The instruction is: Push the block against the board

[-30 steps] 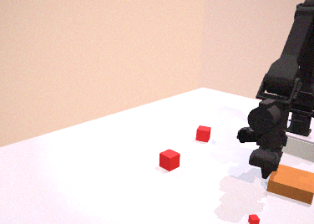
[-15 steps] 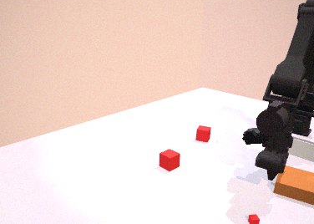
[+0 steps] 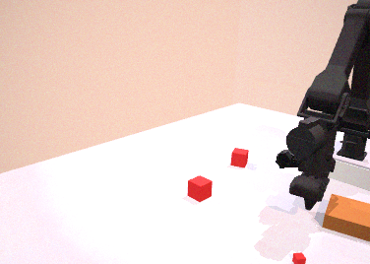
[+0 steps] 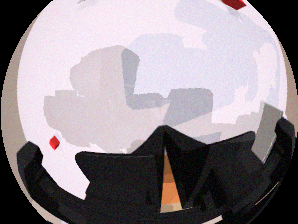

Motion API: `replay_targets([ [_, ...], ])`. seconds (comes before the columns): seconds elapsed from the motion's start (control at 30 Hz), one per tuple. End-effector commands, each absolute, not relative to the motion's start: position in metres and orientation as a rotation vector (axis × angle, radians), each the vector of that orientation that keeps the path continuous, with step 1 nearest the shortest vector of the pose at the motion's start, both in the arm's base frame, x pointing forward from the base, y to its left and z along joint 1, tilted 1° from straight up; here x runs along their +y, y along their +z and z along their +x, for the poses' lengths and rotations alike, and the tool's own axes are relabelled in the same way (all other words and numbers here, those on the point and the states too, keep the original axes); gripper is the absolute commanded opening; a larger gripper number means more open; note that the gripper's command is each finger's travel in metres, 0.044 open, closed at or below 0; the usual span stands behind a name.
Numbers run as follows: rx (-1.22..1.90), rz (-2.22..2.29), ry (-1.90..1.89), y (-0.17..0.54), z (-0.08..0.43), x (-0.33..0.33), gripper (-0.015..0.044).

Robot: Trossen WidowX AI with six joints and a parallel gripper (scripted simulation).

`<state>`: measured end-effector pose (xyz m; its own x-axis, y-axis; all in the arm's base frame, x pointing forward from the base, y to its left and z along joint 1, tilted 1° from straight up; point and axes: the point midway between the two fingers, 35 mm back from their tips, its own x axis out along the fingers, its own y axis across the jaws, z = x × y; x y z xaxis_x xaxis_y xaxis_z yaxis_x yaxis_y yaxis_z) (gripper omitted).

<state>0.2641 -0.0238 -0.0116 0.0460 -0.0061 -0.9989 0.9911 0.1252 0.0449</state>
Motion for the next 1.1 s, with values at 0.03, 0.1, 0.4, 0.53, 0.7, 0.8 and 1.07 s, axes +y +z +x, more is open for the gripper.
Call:
replay_targets([
  [0.03,1.231,1.129,-1.085,-0.012,0.266,-0.033,0.0000],
  [0.1,1.230,1.129,-1.085,-0.011,0.267,-0.036,0.0000],
  [0.4,1.229,1.128,-1.085,-0.011,0.269,-0.050,0.0000],
  [0.53,1.228,1.129,-1.086,0.031,0.267,-0.045,0.0000],
  [0.7,1.229,1.129,-1.085,0.044,0.266,-0.045,0.0000],
  [0.8,1.229,1.129,-1.085,0.044,0.265,-0.043,0.0000],
  [1.07,1.232,1.130,-1.083,0.043,0.257,-0.015,0.0000],
])
